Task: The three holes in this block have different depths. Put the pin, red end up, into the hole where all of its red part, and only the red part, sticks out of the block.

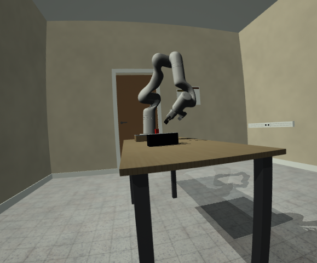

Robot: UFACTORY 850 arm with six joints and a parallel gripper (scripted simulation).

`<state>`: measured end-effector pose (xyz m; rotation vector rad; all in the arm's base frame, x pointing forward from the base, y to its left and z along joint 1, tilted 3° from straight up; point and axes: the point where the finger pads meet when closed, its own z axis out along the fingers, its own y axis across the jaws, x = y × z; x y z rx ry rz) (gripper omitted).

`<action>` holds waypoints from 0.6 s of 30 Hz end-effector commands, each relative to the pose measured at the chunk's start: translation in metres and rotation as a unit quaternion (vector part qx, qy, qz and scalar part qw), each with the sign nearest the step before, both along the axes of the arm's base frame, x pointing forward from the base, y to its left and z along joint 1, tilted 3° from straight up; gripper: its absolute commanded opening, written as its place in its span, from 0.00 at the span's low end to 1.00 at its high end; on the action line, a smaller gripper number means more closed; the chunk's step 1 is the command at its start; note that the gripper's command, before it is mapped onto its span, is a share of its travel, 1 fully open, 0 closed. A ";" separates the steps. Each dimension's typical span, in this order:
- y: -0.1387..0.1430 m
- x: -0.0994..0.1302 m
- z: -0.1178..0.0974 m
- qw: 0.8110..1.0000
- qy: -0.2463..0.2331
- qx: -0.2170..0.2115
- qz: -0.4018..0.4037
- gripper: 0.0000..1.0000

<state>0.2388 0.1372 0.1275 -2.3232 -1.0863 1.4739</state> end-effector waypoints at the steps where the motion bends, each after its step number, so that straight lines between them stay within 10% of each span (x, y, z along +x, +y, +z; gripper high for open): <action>1: 0.000 0.001 0.000 1.000 -0.001 0.000 0.000 1.00; 17: 0.000 0.001 0.000 1.000 -0.001 0.000 0.000 1.00; 18: -0.009 0.074 0.000 0.990 -0.118 -0.020 -0.072 1.00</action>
